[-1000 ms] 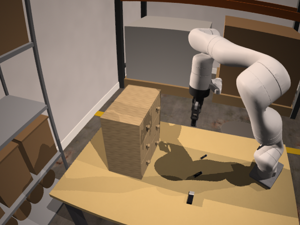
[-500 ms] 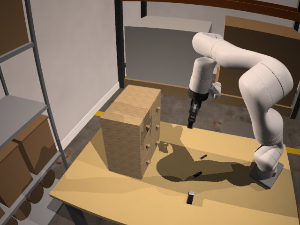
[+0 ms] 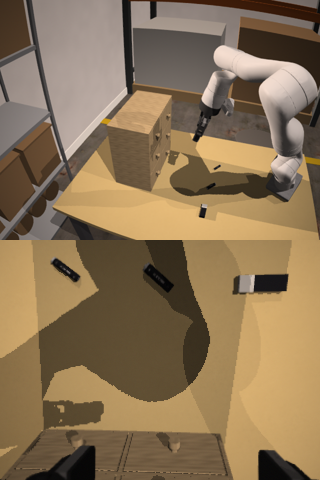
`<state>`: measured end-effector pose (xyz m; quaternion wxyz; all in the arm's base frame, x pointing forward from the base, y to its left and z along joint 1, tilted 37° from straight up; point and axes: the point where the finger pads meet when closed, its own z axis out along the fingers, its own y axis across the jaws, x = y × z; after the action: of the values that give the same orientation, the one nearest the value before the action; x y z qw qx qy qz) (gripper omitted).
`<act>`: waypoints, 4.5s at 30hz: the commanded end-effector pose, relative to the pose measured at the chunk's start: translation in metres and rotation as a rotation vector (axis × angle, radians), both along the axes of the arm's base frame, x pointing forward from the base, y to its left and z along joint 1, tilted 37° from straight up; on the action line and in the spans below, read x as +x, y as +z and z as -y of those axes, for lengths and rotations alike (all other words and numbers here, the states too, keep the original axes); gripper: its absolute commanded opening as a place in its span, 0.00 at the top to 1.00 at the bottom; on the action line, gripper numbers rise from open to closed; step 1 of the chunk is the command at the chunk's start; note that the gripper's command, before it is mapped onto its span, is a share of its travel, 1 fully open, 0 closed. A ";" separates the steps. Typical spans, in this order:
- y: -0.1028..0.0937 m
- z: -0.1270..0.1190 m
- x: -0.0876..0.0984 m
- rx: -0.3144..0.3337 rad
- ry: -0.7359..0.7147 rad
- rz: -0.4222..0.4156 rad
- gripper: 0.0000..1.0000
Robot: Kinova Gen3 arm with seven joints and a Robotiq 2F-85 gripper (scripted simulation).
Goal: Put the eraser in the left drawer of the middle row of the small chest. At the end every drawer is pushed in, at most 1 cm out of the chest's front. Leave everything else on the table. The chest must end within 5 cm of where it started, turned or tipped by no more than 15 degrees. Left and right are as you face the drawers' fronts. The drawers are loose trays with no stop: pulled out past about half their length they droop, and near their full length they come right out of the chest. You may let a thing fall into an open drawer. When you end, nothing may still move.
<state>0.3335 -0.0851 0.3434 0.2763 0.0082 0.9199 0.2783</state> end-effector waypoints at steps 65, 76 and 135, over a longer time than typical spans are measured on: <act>-0.034 -0.032 0.055 0.054 -0.183 0.288 0.67; -0.034 -0.032 0.055 0.054 -0.183 0.288 0.67; -0.078 -0.073 0.139 0.054 -0.183 0.288 0.67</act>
<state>0.4724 -0.0117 0.2645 0.4286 0.0590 0.8585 0.2753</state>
